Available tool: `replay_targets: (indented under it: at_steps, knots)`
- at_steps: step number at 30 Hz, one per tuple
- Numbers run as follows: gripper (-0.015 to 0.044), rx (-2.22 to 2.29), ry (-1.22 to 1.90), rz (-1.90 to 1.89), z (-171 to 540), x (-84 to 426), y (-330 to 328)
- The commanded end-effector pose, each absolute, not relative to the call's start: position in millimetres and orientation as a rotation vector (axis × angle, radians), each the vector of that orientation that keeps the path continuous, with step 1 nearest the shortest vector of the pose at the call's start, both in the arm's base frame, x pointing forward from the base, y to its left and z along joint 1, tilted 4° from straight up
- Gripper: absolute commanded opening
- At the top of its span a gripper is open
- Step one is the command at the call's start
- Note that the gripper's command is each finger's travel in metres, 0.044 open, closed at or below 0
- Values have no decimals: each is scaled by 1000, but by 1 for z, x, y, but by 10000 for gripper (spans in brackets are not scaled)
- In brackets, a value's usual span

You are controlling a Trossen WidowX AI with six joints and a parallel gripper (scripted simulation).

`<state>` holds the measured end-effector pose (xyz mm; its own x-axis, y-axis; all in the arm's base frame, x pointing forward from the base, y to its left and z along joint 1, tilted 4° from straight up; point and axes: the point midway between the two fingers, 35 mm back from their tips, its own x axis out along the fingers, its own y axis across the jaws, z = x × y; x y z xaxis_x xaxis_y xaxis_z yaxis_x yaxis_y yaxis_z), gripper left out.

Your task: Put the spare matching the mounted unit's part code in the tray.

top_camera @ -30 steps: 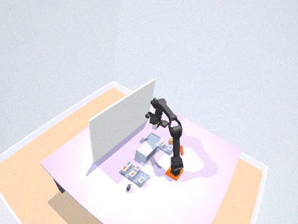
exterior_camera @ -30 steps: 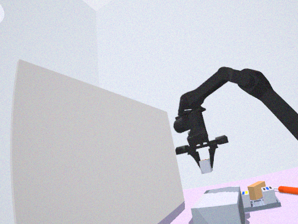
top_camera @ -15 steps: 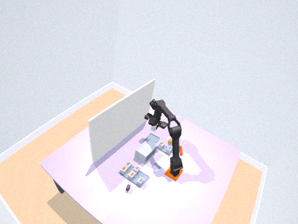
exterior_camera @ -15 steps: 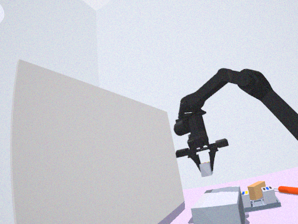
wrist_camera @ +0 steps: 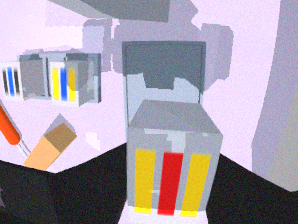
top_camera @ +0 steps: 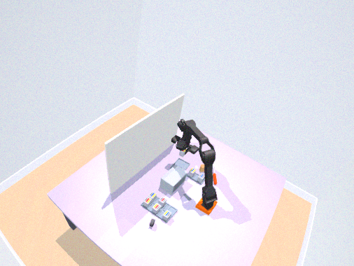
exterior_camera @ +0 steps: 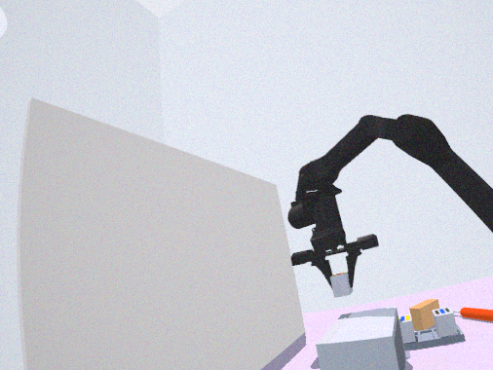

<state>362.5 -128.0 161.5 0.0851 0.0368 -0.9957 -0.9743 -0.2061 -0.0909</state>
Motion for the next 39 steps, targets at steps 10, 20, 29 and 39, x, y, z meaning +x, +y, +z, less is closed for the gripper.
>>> replay_targets:
  at_steps: [10,20,29,39]
  knots:
    - [0,-1377,1011,1306,152,365,-127]
    - [0,-1377,1011,1306,144,366,-127]
    - [0,-1377,1011,1306,138,367,-127]
    - [0,-1377,1011,1306,131,368,-127]
